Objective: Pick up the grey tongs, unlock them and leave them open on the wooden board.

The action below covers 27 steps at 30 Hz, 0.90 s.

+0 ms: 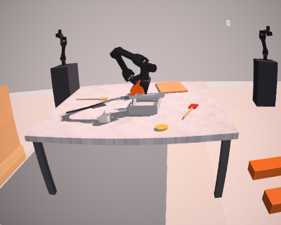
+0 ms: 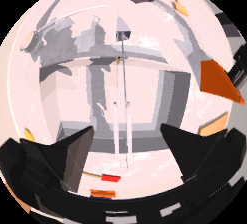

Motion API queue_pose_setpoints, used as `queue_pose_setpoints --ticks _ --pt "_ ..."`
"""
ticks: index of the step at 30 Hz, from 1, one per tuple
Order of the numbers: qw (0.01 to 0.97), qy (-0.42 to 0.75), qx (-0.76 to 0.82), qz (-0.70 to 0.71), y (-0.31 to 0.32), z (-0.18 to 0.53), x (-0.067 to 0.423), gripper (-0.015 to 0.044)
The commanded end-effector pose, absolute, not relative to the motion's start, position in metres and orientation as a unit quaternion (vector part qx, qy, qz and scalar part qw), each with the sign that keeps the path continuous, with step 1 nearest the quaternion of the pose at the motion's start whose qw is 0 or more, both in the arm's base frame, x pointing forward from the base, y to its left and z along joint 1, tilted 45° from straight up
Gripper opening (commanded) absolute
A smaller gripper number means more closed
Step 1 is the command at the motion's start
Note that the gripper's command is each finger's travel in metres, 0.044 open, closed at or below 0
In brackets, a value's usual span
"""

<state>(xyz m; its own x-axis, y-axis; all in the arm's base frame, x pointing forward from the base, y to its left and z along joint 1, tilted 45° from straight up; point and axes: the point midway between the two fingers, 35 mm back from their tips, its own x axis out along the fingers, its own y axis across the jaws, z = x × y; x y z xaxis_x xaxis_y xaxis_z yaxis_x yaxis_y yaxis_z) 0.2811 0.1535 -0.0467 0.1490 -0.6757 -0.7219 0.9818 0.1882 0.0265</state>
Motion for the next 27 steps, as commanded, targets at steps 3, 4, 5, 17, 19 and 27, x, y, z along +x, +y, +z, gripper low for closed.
queue_pose_setpoints --ticks 3,4,5,17,19,27 --pt "0.715 0.288 0.259 -0.582 0.153 -0.043 0.293 0.044" --pt "0.715 0.288 0.259 -0.582 0.153 -0.043 0.293 0.044" --pt "0.715 0.288 0.259 -0.582 0.153 -0.043 0.293 0.044" --pt "0.715 0.288 0.259 -0.582 0.144 -0.053 0.296 0.044" --pt "0.715 0.288 0.259 -0.582 0.142 -0.056 0.296 0.044" --pt "0.715 0.288 0.259 -0.582 0.133 -0.065 0.299 0.044"
